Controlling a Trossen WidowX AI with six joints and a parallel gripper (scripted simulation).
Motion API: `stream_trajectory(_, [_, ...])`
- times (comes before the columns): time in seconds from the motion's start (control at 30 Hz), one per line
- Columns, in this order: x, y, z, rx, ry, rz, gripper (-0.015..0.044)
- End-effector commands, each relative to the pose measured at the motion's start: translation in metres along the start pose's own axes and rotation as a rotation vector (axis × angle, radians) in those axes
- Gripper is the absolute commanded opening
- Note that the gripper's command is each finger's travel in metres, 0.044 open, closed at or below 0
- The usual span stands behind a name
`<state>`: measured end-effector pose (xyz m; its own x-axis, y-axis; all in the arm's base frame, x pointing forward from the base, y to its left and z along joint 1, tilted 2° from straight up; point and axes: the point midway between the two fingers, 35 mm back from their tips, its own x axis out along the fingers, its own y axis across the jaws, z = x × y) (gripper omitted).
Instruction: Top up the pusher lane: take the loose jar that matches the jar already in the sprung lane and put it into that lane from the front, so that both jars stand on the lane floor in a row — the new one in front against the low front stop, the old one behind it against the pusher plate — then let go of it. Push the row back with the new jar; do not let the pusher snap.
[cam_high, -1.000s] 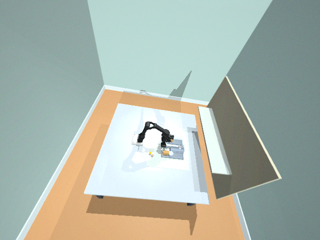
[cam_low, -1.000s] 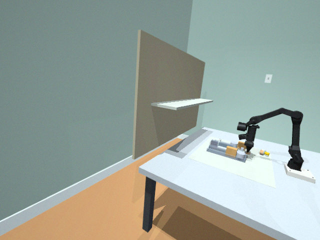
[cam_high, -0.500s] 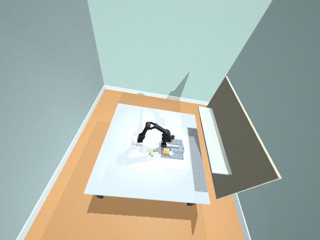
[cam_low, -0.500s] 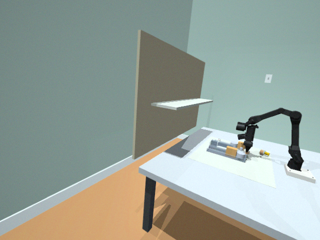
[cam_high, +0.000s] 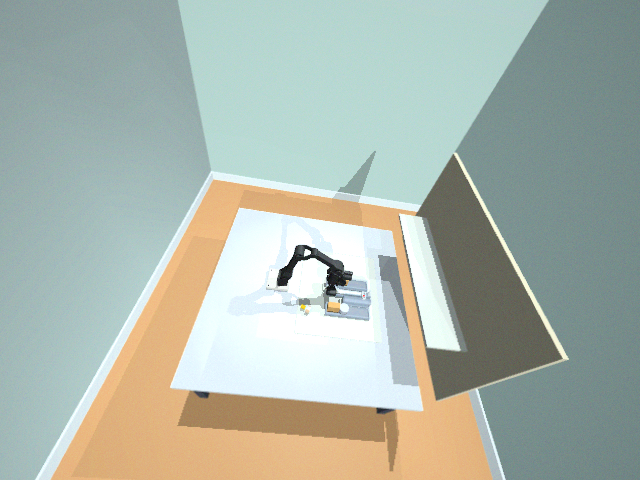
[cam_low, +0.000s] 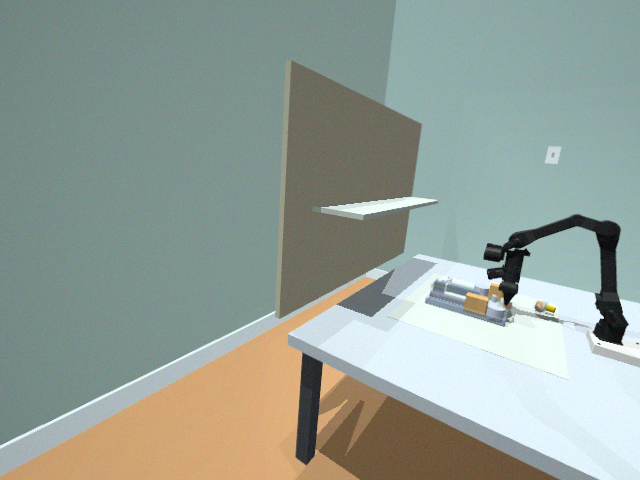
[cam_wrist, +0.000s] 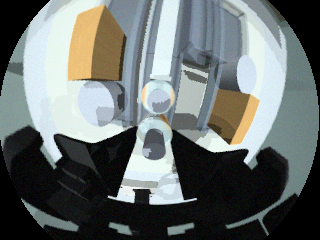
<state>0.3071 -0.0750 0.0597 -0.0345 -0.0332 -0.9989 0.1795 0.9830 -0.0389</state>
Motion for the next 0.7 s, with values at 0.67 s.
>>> stream_trajectory(0.67, [-0.0085, 0.0002, 0.0192, 0.004, -0.034, 0.002, 0.0000])
